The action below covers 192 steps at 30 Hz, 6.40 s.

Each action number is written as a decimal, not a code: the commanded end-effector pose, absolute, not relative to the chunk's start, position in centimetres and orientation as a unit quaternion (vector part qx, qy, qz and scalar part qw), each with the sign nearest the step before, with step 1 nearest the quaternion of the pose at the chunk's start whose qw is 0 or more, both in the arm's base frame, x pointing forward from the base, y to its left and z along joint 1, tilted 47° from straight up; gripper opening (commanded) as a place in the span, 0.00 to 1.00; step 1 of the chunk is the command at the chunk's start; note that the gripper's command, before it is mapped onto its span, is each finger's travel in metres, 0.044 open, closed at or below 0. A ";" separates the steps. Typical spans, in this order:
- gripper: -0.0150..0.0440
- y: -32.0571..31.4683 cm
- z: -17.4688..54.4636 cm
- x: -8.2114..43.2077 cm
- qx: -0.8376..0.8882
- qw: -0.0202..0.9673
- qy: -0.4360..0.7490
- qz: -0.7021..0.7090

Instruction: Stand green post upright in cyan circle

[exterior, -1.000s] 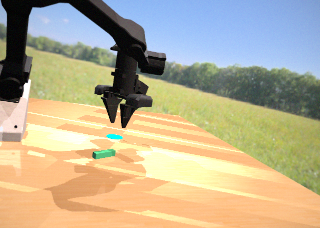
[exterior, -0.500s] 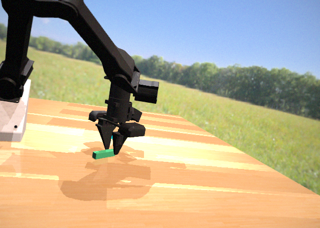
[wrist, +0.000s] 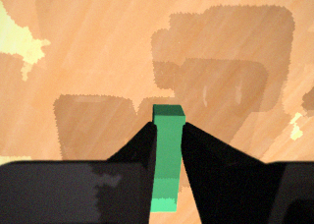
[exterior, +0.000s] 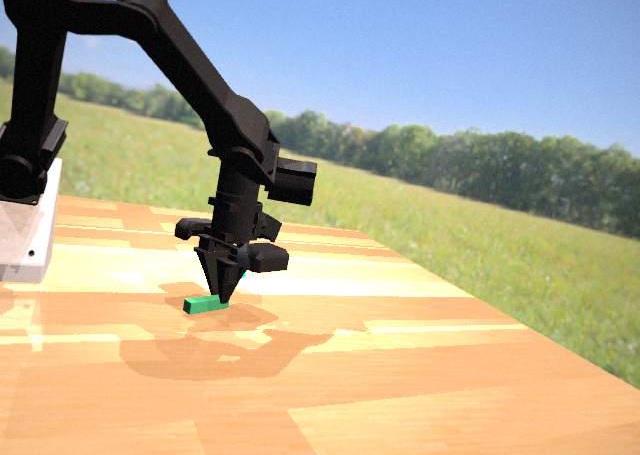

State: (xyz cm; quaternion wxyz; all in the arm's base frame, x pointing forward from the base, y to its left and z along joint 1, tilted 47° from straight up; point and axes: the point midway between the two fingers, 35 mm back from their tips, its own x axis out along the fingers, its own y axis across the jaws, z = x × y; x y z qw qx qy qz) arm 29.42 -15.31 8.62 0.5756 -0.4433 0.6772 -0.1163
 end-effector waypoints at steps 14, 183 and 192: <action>0.29 -11.2 12.1 29.9 -0.439 0.583 0.674 -0.116; 0.29 5.1 1.0 31.8 -0.431 0.543 0.652 0.307; 0.29 5.0 0.9 31.8 -0.417 0.560 0.637 0.327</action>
